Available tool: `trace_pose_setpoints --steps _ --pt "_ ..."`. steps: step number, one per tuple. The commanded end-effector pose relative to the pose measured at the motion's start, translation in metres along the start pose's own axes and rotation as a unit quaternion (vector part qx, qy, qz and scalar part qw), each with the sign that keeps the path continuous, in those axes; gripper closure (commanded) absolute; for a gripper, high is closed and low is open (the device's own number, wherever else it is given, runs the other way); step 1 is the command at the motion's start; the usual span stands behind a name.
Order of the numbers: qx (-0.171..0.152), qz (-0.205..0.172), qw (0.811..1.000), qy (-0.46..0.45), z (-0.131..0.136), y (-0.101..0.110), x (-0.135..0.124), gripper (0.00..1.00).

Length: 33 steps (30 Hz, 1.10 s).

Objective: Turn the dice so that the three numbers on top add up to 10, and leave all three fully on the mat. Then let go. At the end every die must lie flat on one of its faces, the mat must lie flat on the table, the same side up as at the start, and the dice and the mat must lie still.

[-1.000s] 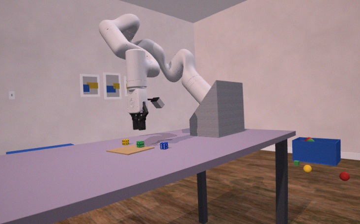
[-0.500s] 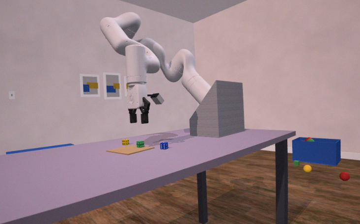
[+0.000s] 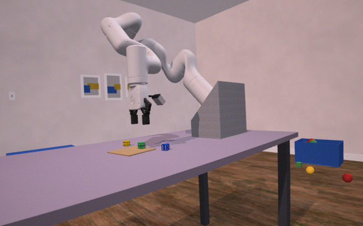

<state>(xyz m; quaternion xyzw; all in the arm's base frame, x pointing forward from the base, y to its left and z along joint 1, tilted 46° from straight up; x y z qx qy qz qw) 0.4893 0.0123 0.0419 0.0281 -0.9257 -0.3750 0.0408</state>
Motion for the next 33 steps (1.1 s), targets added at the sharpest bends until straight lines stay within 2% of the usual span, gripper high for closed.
trace_pose_setpoints --steps 1,6,11,14,16,21,28,30,31,33 --pt "0.000 -0.001 1.000 0.002 0.000 0.001 -0.001 0.00" --pt "0.000 -0.001 0.999 0.039 -0.005 0.000 -0.001 0.00" --pt "-0.001 -0.001 0.991 0.133 -0.019 -0.001 0.000 0.00" --pt "-0.001 -0.001 0.991 0.137 -0.019 -0.001 0.000 0.00" --pt "-0.001 -0.001 0.981 0.194 -0.027 -0.002 0.000 0.00" --pt "-0.001 -0.001 0.966 0.258 -0.036 -0.003 0.001 0.00" --pt "-0.001 -0.001 0.932 0.363 -0.051 -0.004 0.002 0.00" --pt "-0.001 -0.001 0.932 0.363 -0.051 -0.004 0.002 0.00" --pt "-0.001 -0.001 0.917 0.399 -0.057 -0.005 0.003 0.00" --pt "-0.001 -0.002 0.906 0.424 -0.061 -0.005 0.003 0.00"
Point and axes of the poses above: the point where the finger pads meet when closed, its own y axis back along the fingers, its own z axis across the jaws, x = y × z, the point moved 9 cm from there along y, back along the fingers, and after that the axes turned 8 degrees about y, right-handed, at the moved point
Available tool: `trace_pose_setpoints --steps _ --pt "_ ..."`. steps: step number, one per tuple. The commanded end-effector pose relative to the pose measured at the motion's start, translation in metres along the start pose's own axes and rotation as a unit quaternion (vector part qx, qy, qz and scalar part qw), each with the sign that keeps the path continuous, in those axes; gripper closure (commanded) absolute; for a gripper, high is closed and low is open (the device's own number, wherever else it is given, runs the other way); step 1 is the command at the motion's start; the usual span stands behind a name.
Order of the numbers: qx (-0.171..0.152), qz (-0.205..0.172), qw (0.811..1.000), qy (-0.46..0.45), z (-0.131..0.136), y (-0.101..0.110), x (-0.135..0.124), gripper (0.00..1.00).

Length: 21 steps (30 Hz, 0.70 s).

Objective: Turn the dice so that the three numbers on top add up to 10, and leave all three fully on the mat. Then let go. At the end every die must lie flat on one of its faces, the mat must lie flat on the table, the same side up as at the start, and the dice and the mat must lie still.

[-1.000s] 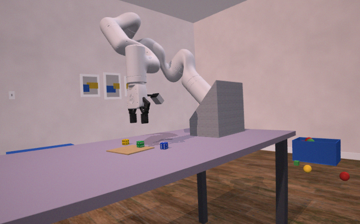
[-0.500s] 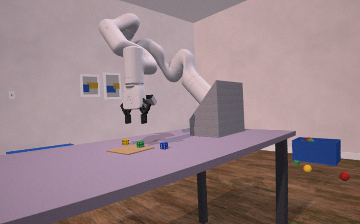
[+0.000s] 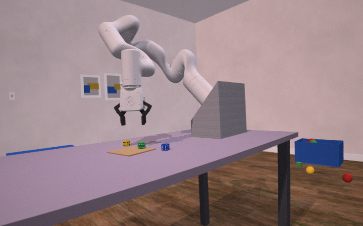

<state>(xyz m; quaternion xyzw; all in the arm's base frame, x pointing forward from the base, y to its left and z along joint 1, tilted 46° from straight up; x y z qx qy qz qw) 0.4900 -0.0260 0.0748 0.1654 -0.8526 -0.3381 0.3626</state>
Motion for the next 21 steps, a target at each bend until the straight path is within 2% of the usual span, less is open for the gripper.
trace_pose_setpoints --steps 1,7,11,14,16,21 --pt "-0.007 0.003 0.996 0.086 -0.009 -0.001 0.007 0.00" --pt "-0.007 0.002 0.986 0.167 -0.017 -0.002 0.016 0.00" --pt "-0.007 0.002 0.972 0.235 -0.022 -0.003 0.024 0.00" --pt "-0.007 0.002 0.970 0.244 -0.023 -0.003 0.025 0.00" --pt "-0.007 0.002 0.954 0.301 -0.028 -0.004 0.031 0.00" --pt "-0.007 0.001 0.937 0.349 -0.032 -0.004 0.037 0.00"
Point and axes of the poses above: the point where the finger pads meet when closed, its own y axis back along the fingers, its own z axis across the jaws, x = y × z, the point moved 9 cm from there along y, back along the fingers, and after that the axes turned 8 degrees about y, right-handed, at the moved point
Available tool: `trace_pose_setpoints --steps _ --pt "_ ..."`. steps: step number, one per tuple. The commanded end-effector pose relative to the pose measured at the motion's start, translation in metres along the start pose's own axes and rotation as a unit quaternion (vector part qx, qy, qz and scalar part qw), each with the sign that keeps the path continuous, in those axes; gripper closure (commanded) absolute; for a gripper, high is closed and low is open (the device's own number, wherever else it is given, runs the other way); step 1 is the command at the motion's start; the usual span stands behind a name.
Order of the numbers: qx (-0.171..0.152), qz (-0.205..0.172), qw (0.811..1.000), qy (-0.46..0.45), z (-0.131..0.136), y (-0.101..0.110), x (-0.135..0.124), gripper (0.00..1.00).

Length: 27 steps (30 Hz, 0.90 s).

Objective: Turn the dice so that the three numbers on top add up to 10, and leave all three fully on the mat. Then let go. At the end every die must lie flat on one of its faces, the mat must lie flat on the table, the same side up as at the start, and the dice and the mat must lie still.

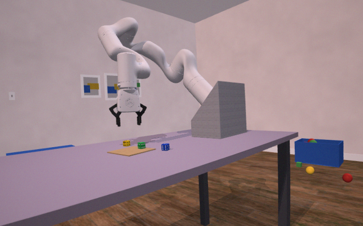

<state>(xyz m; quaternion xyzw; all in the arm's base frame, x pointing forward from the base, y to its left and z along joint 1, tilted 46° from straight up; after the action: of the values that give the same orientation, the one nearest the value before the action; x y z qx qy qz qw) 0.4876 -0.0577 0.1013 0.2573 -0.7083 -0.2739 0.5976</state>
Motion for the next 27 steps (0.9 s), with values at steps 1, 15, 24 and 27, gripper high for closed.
trace_pose_setpoints --steps 1,15,24,27 --pt "-0.007 -0.002 0.996 0.086 -0.002 -0.001 0.011 0.00" --pt "-0.007 -0.002 0.965 0.262 -0.002 -0.003 0.036 0.00" --pt "-0.007 -0.002 0.950 0.314 -0.002 -0.004 0.043 0.00" --pt "-0.007 -0.002 0.950 0.314 -0.002 -0.004 0.043 0.58"
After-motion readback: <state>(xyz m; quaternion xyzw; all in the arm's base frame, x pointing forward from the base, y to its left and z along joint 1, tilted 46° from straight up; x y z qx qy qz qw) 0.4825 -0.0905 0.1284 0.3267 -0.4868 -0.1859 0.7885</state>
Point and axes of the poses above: the point where the finger pads meet when closed, its own y axis back along the fingers, its own z axis across the jaws, x = y × z, the point moved 9 cm from there along y, back along the fingers, and after that the axes turned 8 degrees about y, right-handed, at the moved point
